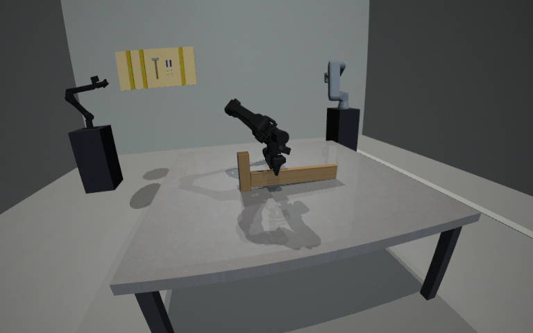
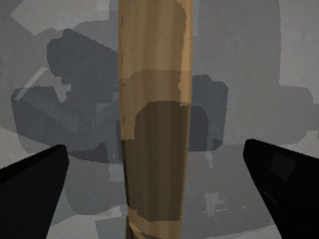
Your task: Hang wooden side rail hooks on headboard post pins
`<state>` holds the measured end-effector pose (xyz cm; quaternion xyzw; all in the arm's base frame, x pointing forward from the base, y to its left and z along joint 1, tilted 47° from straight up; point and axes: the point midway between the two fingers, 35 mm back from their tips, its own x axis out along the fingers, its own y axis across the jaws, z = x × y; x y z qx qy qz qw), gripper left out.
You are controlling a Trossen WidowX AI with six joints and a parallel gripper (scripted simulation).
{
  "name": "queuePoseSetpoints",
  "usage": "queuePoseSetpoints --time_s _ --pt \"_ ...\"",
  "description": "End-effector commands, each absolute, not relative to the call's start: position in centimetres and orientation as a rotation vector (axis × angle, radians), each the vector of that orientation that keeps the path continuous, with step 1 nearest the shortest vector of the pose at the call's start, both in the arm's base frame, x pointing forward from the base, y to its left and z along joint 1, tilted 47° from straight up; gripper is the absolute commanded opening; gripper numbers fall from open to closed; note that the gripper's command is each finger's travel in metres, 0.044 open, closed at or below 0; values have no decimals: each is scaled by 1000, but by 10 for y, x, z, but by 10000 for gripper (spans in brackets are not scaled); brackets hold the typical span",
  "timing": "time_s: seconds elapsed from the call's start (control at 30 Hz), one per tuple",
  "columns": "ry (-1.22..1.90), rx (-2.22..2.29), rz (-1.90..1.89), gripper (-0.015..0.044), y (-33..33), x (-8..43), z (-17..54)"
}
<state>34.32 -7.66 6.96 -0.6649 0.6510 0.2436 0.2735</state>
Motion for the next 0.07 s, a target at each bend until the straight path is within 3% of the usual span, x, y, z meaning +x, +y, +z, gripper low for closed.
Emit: queuePoseSetpoints --time_s 0.0,0.03 --pt "1751 -1791 658 440 -76 343 70" --pt "1751 -1791 658 440 -76 343 70"
